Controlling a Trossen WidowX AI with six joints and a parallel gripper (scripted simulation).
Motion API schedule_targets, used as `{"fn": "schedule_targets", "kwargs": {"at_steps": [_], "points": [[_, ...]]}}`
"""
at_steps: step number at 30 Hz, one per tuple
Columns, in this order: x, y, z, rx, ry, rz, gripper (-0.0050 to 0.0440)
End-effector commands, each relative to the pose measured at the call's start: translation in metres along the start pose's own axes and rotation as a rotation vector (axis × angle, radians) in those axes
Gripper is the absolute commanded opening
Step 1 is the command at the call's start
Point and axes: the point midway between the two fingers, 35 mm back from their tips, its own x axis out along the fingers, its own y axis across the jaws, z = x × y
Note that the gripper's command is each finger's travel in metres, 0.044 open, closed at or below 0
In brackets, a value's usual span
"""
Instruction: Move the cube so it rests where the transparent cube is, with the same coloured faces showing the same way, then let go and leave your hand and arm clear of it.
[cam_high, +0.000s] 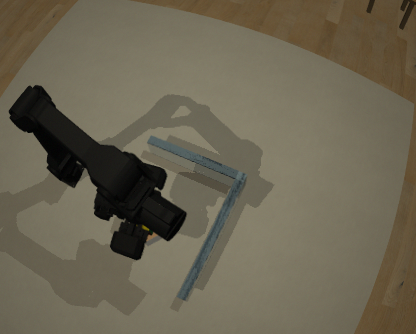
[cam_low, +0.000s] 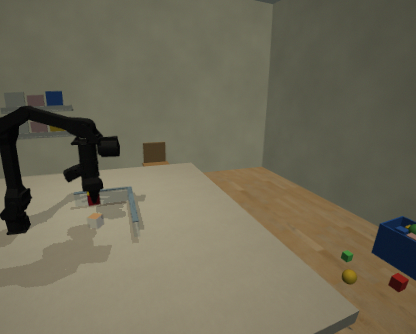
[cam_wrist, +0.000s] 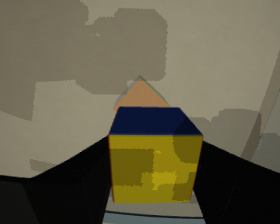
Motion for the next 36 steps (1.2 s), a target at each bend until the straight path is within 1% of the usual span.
{"fn": "schedule_targets", "kwargs": {"at_steps": [1,6,36], "points": [[-0.0022,-0.0016,0.0034,0.101,0.024,0.006,0.0000],[-0.0003,-0.0024,0.0051,0.148,0.024,0.005,0.0000],[-0.0003,-0.0024,0.0051,0.148,0.024,0.005,0.0000]]}}
